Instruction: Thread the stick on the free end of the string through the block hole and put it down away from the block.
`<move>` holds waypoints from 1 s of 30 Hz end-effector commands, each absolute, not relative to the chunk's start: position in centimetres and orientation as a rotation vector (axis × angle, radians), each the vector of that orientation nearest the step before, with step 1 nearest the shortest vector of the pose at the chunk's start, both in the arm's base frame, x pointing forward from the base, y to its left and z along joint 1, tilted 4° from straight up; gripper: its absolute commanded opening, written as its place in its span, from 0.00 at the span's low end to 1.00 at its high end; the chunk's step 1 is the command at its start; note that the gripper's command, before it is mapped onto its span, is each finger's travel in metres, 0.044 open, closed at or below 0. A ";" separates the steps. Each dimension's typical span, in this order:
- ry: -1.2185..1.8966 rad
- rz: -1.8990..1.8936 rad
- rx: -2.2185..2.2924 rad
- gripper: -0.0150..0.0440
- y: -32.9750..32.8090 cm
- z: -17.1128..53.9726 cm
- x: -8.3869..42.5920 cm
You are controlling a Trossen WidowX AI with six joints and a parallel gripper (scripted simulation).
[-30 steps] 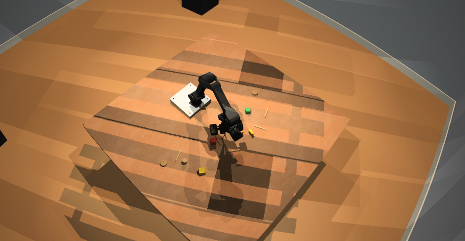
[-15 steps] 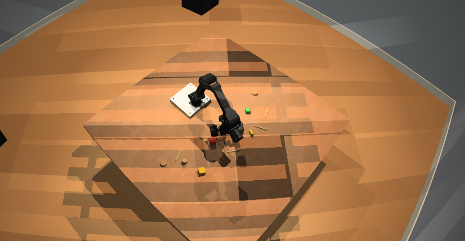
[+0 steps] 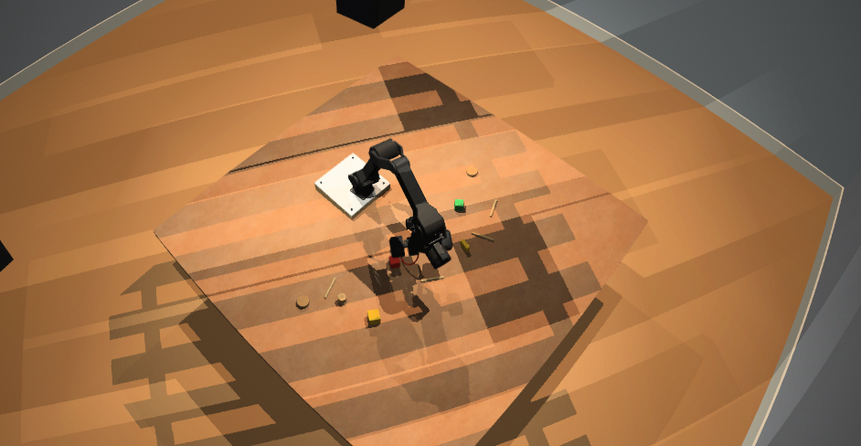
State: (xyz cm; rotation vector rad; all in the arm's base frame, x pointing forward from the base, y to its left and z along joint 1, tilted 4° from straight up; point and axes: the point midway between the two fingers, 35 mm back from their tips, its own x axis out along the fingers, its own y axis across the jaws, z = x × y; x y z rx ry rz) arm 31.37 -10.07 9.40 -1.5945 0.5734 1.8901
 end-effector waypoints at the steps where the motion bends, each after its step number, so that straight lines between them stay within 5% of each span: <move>1: 0.580 1.885 -1.607 0.25 -10.5 9.6 31.8; 30: 0.588 1.845 -1.673 0.25 -13.0 10.1 34.4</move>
